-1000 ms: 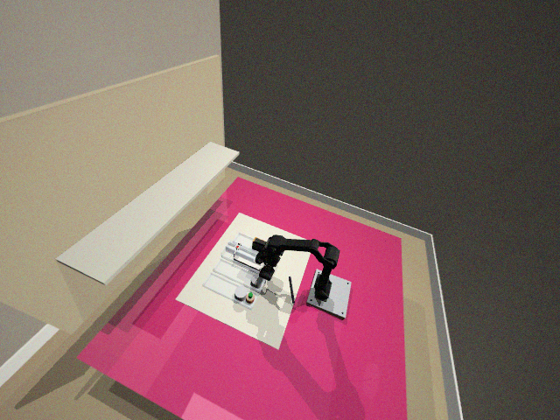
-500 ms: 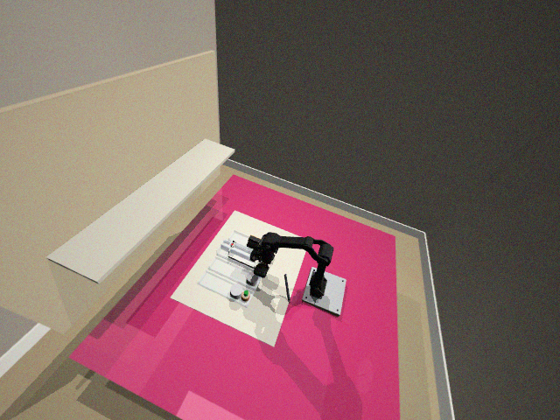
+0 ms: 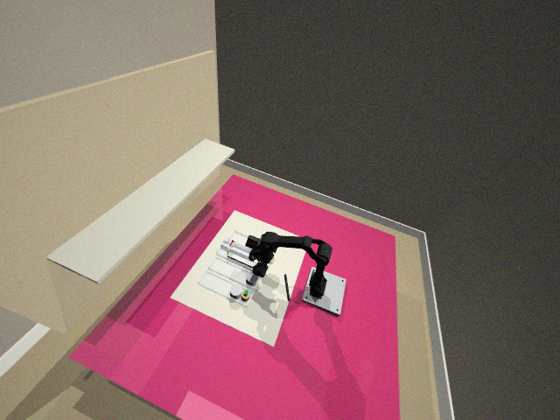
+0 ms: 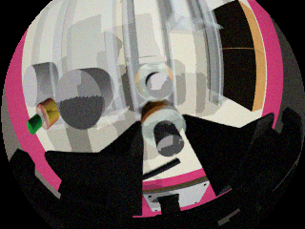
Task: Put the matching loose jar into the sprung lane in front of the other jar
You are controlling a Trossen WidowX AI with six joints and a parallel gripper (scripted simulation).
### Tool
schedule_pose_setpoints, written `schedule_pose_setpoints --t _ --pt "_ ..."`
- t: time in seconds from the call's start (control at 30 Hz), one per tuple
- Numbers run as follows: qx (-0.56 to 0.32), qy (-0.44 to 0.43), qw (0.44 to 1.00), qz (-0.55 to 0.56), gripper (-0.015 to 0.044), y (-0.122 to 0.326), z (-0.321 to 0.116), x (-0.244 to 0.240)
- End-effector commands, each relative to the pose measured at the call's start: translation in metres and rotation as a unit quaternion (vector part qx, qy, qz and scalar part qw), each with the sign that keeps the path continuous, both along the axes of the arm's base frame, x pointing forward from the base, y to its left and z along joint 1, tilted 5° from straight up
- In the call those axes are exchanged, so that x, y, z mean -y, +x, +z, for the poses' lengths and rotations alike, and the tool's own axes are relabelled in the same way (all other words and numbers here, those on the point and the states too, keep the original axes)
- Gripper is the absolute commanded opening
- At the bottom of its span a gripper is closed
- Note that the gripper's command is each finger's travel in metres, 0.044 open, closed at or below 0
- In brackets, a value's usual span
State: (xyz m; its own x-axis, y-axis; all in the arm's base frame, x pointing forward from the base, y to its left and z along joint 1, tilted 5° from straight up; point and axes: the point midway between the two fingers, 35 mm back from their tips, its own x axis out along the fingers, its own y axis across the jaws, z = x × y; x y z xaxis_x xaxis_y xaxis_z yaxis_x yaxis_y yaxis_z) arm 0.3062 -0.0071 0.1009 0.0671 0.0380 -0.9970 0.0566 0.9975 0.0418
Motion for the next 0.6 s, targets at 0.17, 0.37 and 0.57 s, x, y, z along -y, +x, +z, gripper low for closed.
schedule_pose_setpoints --t 0.17,0.37,0.57 --pt "0.018 0.001 1.0 0.002 0.0 0.0128 0.0078 0.0003" --pt "0.018 0.001 1.0 0.002 0.0 0.0151 0.0086 0.0004" --pt "0.018 0.001 1.0 0.002 0.0 0.0173 0.0093 0.0006"
